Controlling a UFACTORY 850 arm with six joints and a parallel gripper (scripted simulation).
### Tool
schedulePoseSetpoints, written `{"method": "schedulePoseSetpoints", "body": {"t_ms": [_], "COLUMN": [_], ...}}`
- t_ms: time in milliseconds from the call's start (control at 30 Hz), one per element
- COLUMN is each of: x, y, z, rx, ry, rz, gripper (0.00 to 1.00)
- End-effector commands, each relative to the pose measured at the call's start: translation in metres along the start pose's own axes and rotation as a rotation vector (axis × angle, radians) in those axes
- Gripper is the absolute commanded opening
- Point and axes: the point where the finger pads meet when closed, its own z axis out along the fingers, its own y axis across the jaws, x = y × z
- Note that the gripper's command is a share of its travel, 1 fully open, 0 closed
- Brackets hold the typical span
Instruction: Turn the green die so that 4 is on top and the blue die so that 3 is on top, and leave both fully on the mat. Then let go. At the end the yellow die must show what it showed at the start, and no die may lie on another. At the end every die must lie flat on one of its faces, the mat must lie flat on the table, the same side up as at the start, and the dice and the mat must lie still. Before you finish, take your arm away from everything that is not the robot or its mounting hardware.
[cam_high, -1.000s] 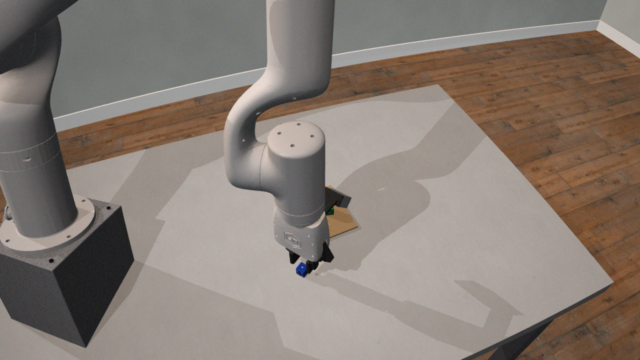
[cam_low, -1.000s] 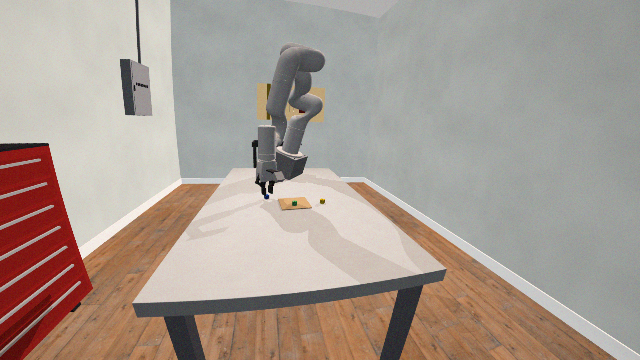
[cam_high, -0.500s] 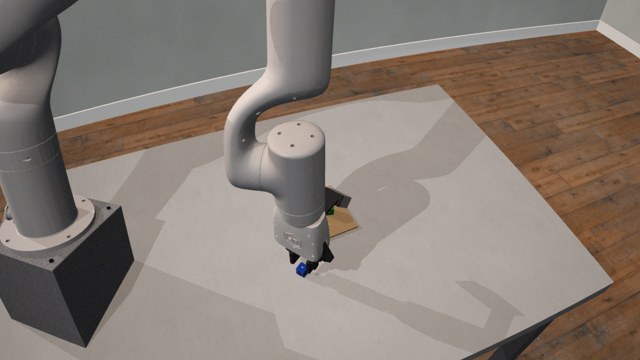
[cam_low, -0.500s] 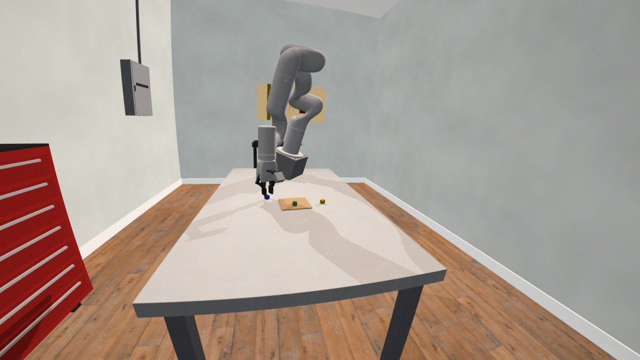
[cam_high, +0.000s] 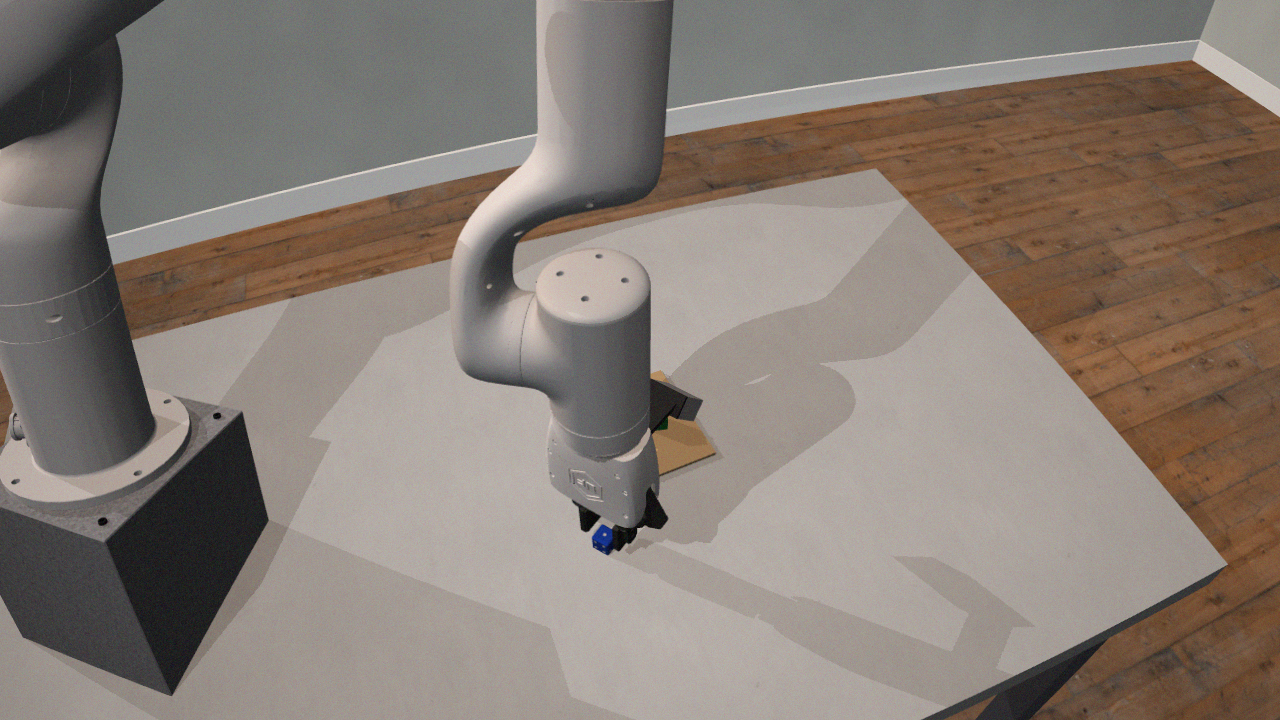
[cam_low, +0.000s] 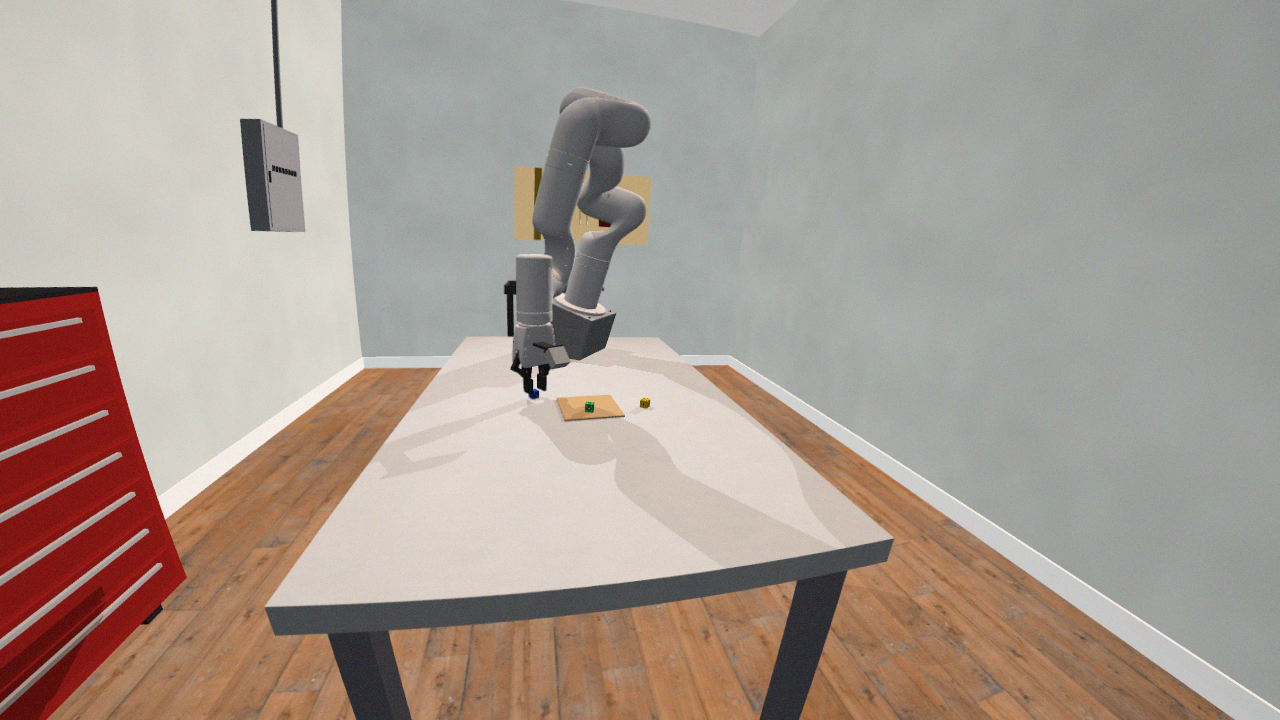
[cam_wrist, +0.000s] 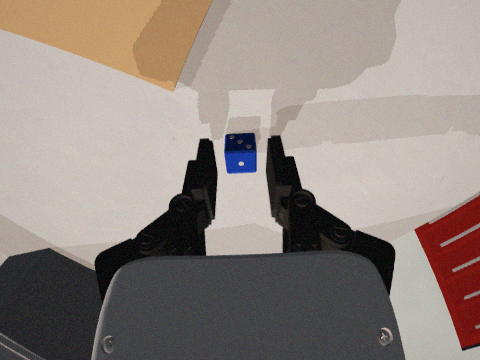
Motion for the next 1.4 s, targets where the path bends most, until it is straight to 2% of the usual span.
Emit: {"method": "schedulePoseSetpoints", "body": {"t_ms": [0, 433, 1367], "x": [0.0, 0.0, 0.0], "y": [0.001, 0.001, 0.001], "z": [0.005, 0.016, 0.016], "rx": [-0.002, -0.002, -0.002], "ry": [0.001, 0.001, 0.001], "rz": [0.0, 0.0, 0.0], "gripper": [0.36, 0.36, 0.36]}}
